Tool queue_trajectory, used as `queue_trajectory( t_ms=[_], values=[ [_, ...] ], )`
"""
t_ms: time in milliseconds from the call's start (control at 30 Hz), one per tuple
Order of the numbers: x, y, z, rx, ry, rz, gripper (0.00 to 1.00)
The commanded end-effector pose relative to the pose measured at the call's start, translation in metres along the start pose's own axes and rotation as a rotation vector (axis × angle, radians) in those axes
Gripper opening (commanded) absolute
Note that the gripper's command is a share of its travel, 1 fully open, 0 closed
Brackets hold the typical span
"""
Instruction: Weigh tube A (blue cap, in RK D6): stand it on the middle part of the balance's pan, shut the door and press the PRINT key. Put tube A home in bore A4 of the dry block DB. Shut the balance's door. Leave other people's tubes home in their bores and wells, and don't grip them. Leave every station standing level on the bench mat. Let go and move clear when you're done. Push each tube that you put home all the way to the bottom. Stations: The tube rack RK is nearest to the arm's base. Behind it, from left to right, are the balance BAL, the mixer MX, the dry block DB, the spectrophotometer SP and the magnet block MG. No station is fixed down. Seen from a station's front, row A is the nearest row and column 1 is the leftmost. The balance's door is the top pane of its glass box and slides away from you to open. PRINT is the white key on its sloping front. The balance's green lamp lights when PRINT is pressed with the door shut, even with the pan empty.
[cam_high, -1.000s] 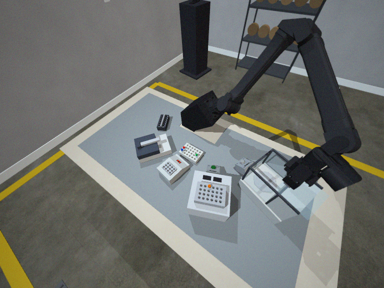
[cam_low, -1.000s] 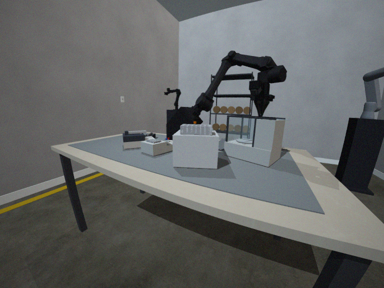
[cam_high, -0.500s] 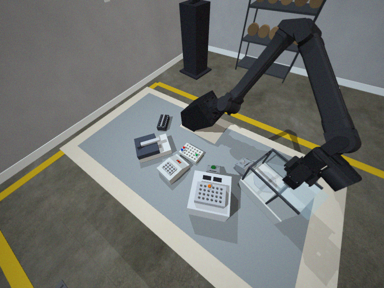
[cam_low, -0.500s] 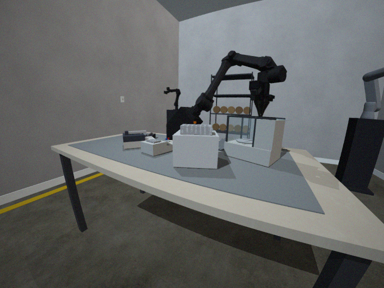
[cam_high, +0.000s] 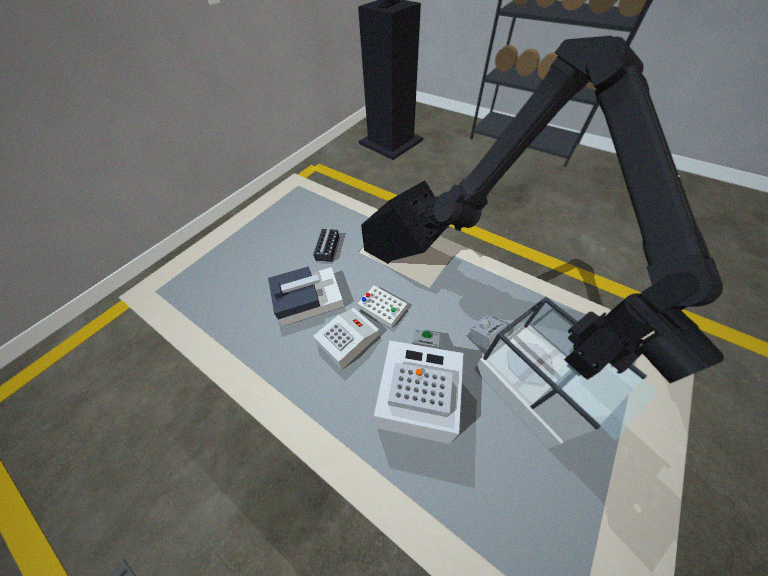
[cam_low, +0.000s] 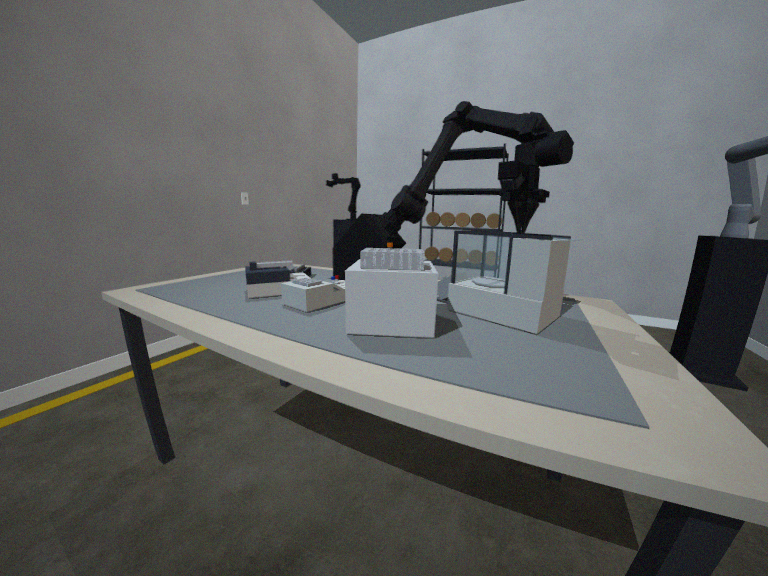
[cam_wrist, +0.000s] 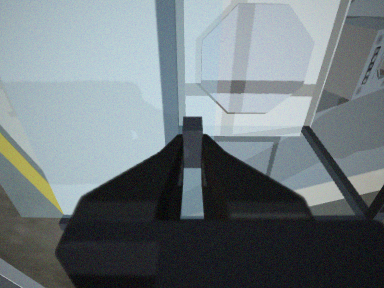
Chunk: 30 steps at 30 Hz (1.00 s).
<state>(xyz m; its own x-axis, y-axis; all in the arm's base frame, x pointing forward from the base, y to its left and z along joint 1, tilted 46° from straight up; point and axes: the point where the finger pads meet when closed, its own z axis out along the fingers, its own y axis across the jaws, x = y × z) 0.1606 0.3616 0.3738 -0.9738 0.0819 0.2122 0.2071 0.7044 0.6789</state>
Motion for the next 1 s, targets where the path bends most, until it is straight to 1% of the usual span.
queue_trajectory(
  t_ms=[0, 300, 333, 467, 800, 833, 900, 967],
  values=[
    [0.003, 0.028, -0.008, -0.038, -0.007, -0.018, 0.06],
    [0.003, 0.028, -0.008, -0.038, -0.007, -0.018, 0.06],
    [0.000, 0.025, -0.010, -0.045, -0.013, -0.015, 0.30],
    [0.003, 0.026, -0.015, -0.055, -0.015, -0.021, 0.30],
    [0.003, 0.026, -0.015, -0.055, -0.015, -0.021, 0.30],
    [0.002, 0.023, -0.022, -0.051, -0.020, -0.014, 0.30],
    [0.003, 0.022, -0.032, -0.059, -0.025, -0.030, 0.30],
    [0.003, 0.022, -0.035, -0.059, -0.025, -0.031, 0.30]
  ],
)
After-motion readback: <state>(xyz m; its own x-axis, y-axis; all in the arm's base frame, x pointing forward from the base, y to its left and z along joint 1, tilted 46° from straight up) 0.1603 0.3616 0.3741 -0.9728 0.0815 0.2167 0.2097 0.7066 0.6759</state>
